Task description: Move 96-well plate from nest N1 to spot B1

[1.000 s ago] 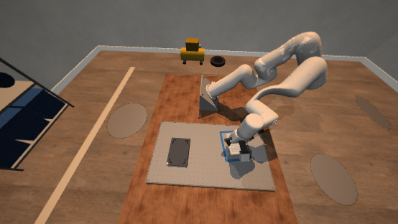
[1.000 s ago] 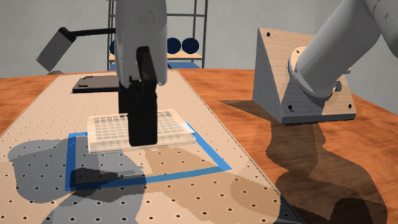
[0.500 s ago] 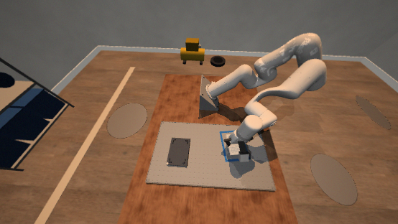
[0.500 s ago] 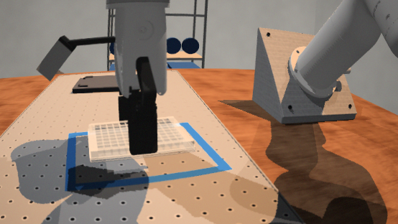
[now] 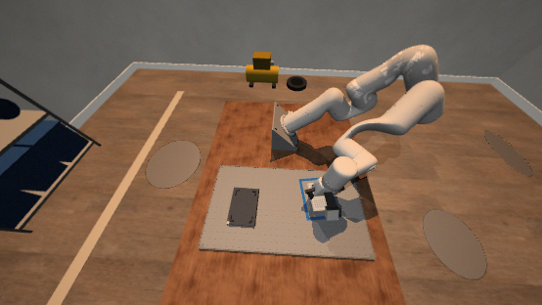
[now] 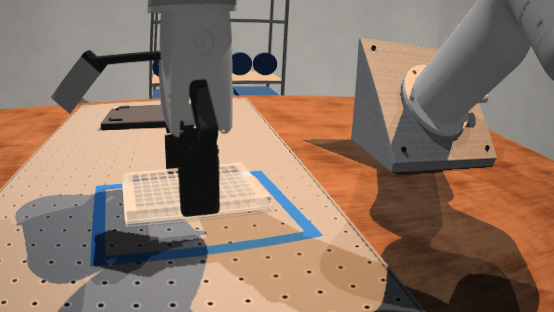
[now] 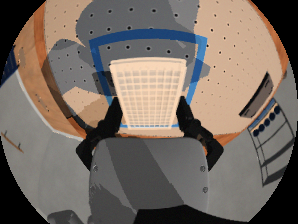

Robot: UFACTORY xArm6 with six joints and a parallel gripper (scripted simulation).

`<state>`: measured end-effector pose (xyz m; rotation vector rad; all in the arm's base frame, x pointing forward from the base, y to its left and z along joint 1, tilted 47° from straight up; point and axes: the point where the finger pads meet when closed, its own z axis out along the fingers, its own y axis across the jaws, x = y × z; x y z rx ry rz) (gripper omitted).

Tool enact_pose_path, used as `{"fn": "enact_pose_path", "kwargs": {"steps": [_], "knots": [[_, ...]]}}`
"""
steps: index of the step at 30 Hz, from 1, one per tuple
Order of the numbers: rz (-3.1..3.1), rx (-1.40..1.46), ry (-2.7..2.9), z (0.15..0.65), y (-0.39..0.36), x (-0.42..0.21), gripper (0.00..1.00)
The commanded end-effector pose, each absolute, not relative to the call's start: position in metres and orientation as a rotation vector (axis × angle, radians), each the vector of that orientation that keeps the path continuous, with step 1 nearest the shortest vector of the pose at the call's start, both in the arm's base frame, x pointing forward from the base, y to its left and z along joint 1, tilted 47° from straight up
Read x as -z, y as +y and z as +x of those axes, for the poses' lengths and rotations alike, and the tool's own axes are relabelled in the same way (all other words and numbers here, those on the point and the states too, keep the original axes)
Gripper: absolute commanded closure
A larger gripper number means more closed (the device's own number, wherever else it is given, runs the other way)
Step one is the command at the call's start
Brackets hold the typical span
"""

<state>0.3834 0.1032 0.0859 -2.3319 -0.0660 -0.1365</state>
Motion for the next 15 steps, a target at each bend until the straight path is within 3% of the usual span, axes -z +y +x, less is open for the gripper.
{"fn": "enact_pose_path", "kwargs": {"steps": [1, 15], "knots": [[-2.332, 0.14, -0.066, 0.3844, 0.103, -0.0863, 1.0], [-2.332, 0.14, -0.066, 0.3845, 0.1044, -0.0849, 1.0]]}}
